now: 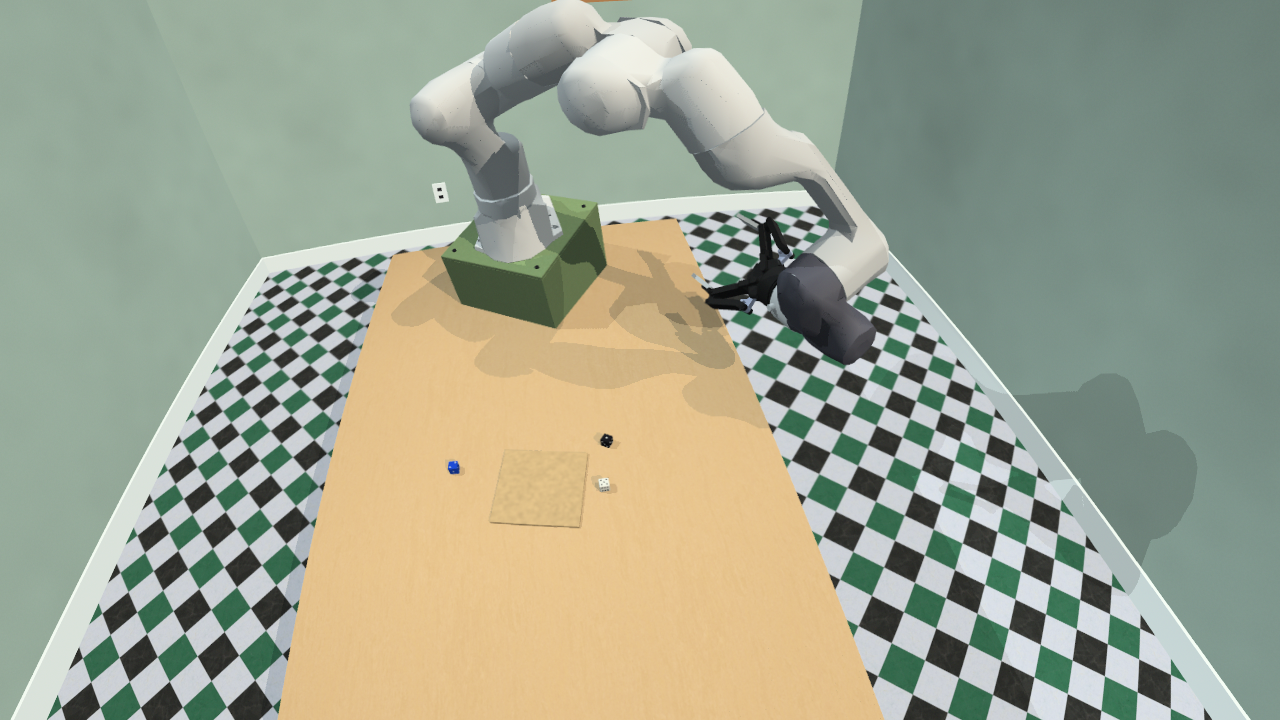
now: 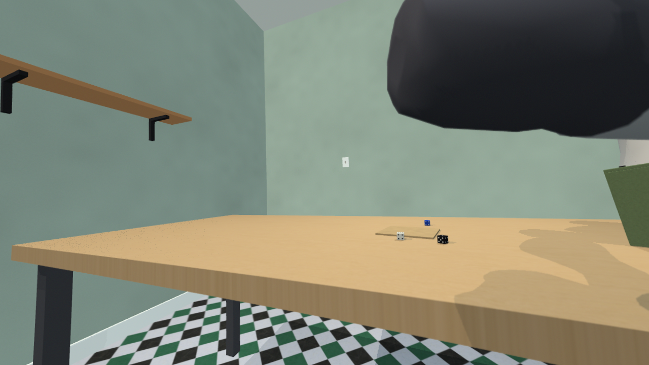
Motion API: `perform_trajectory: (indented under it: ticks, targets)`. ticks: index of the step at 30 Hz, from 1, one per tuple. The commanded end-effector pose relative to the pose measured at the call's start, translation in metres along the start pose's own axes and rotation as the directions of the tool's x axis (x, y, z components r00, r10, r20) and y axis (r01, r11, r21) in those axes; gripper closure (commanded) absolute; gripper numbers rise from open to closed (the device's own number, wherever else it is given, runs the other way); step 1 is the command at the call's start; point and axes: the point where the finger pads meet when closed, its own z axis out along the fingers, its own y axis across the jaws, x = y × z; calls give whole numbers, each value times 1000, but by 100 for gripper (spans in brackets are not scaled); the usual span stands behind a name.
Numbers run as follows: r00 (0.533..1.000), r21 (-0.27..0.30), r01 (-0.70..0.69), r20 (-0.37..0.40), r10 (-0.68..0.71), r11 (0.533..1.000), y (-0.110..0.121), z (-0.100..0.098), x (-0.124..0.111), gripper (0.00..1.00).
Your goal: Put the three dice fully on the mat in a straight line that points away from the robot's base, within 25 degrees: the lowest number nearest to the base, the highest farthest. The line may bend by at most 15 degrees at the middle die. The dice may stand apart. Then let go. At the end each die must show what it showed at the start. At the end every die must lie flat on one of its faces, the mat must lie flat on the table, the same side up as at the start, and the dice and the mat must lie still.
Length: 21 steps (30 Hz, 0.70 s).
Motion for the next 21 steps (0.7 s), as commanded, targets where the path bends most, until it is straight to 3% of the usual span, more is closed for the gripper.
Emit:
perform_trajectory:
  ticks: [1,10,17,20,21]
  targets:
    - [1000,0,0,0,0,1000,0,0,0,0]
    - [999,-30,-8,-41,7,1000,16,-7,-14,0]
    - [978,-147,-54,-208,22,988,79,-31,-73,0]
    - [977,-151,-56,-213,23,987,81,-31,-75,0]
    - [968,-177,-69,-251,23,982,96,-37,-89,0]
